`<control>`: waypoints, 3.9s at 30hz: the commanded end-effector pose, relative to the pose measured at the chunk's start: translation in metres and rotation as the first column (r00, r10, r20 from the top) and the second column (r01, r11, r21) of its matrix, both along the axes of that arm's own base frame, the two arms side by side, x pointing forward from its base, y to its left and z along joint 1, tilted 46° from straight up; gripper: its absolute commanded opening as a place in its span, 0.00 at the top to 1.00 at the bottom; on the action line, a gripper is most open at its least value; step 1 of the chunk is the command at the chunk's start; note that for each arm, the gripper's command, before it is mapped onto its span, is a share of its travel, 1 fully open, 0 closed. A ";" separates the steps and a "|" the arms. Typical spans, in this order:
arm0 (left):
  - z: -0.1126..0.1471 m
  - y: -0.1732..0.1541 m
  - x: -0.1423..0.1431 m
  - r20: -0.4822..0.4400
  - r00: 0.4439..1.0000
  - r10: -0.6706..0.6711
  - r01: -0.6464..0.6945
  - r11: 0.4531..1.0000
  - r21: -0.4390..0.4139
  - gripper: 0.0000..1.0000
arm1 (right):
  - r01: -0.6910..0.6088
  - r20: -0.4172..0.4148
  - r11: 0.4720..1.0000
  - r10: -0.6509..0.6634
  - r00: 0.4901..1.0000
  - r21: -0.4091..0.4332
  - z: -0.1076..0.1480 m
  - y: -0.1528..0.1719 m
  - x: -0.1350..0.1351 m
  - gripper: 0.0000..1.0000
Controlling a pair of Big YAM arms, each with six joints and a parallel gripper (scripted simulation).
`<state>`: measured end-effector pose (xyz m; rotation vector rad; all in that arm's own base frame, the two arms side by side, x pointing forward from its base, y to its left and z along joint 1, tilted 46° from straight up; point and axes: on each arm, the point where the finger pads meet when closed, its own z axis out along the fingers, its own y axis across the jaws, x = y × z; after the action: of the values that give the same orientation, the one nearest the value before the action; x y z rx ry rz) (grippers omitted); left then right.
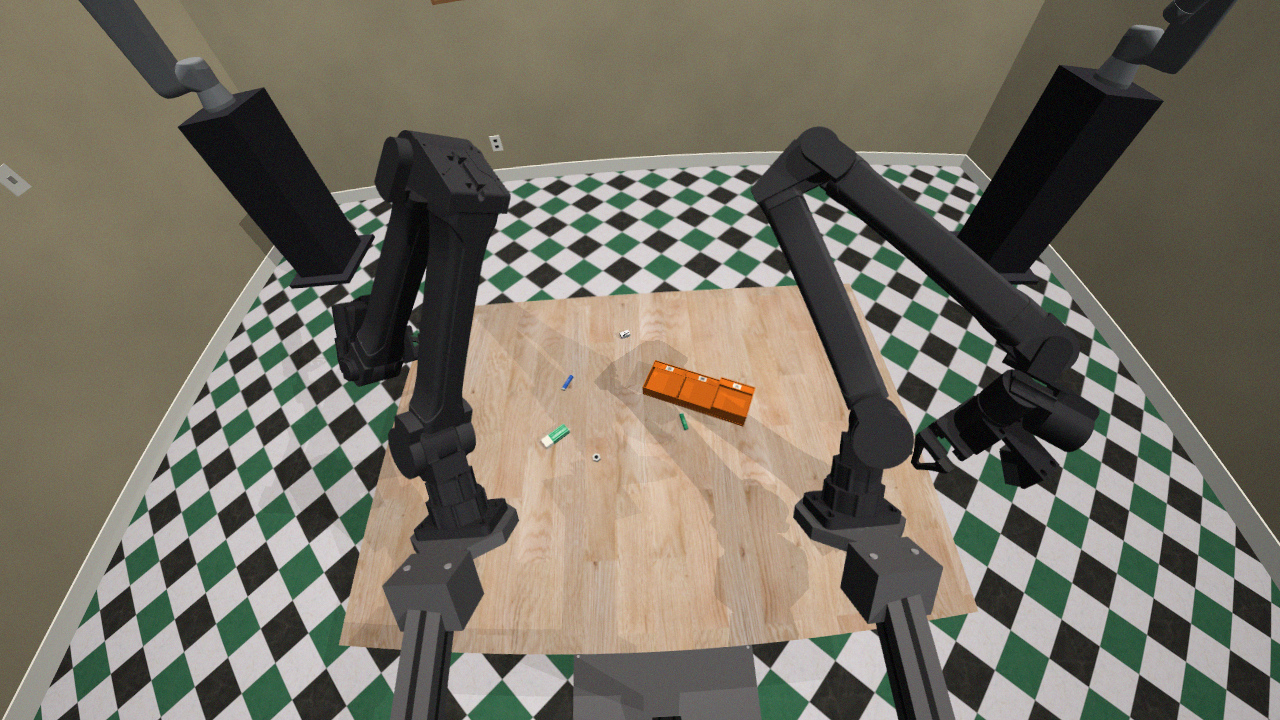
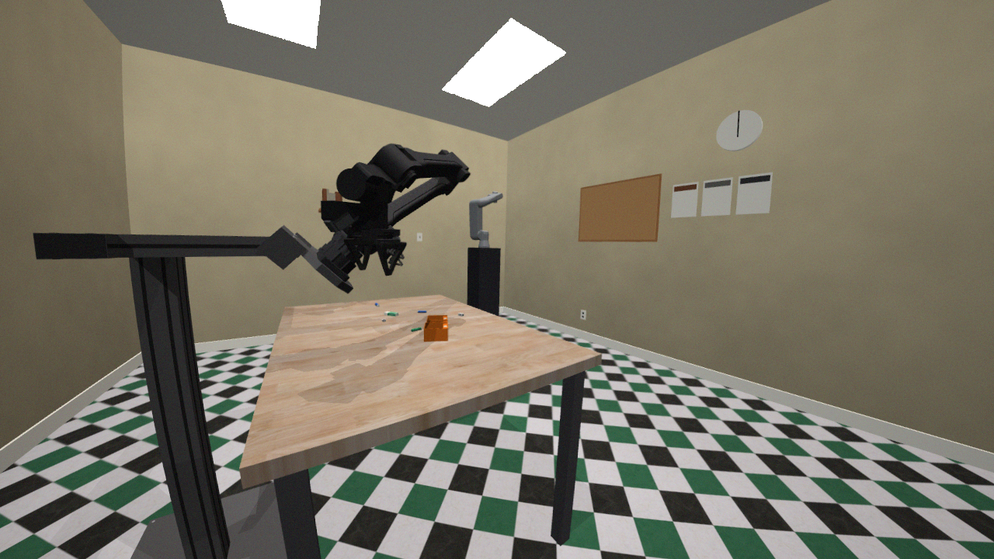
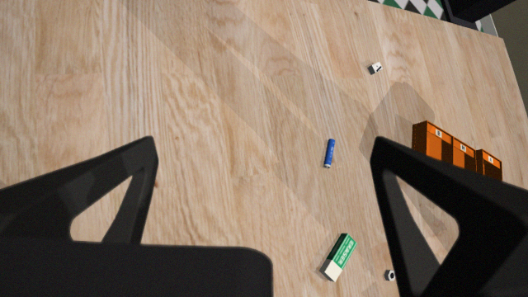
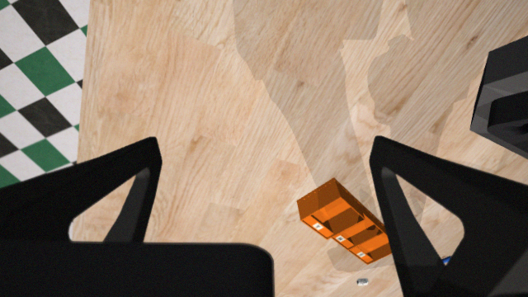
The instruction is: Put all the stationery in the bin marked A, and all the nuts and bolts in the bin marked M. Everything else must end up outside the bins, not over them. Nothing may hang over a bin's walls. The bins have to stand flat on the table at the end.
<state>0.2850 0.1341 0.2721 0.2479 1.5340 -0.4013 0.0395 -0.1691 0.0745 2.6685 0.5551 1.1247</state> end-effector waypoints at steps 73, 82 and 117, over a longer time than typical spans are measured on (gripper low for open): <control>0.067 -0.030 0.101 0.085 0.975 0.207 -0.213 0.974 0.078 0.00 | 0.101 -0.006 0.995 -0.101 0.995 -0.006 0.008 -0.014 -0.023 0.00; 0.111 -0.062 0.120 0.107 0.941 0.322 -0.334 0.934 0.124 0.00 | 0.101 -0.006 0.995 -0.101 0.995 -0.006 0.008 -0.014 -0.023 0.00; 0.031 -0.209 0.148 -0.382 0.868 0.316 -0.320 0.946 0.055 0.00 | 0.101 -0.006 0.995 -0.101 0.995 -0.006 0.008 -0.014 -0.023 0.00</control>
<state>0.4227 -0.0610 0.2975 -0.0634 1.8940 -0.1450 0.0263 -0.1716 0.0745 2.6658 0.4460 1.1037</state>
